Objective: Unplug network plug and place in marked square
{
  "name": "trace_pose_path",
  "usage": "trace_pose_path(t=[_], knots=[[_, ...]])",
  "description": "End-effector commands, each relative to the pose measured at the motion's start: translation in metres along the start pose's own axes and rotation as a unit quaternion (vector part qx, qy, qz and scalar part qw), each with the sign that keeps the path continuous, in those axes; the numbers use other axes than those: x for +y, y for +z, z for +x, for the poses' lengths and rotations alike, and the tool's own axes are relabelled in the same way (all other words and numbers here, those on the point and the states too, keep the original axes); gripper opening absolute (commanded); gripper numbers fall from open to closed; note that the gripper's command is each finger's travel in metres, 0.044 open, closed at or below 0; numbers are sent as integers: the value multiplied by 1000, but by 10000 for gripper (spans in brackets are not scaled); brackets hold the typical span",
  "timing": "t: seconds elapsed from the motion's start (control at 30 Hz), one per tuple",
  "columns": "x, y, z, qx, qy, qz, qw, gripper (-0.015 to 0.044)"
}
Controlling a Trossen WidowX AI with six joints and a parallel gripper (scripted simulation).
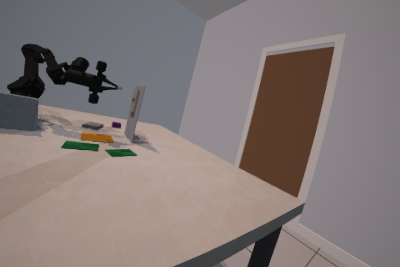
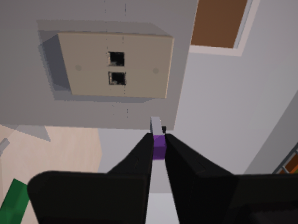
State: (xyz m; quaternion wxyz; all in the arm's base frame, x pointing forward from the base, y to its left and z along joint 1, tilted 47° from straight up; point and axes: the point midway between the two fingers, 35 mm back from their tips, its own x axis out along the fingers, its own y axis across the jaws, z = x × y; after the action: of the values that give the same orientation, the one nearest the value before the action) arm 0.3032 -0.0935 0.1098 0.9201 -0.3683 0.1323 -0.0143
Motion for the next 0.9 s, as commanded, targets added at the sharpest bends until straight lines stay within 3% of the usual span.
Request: trace_pose_path(t=[0.0, 0.27, 0.87], knots=[[-9, 2, -3, -4, -2, -4, 1000, 0], [-14, 1, -7, -2, 6, -7, 1000, 0], [44, -36, 11, 29, 203, -58, 977, 0]])
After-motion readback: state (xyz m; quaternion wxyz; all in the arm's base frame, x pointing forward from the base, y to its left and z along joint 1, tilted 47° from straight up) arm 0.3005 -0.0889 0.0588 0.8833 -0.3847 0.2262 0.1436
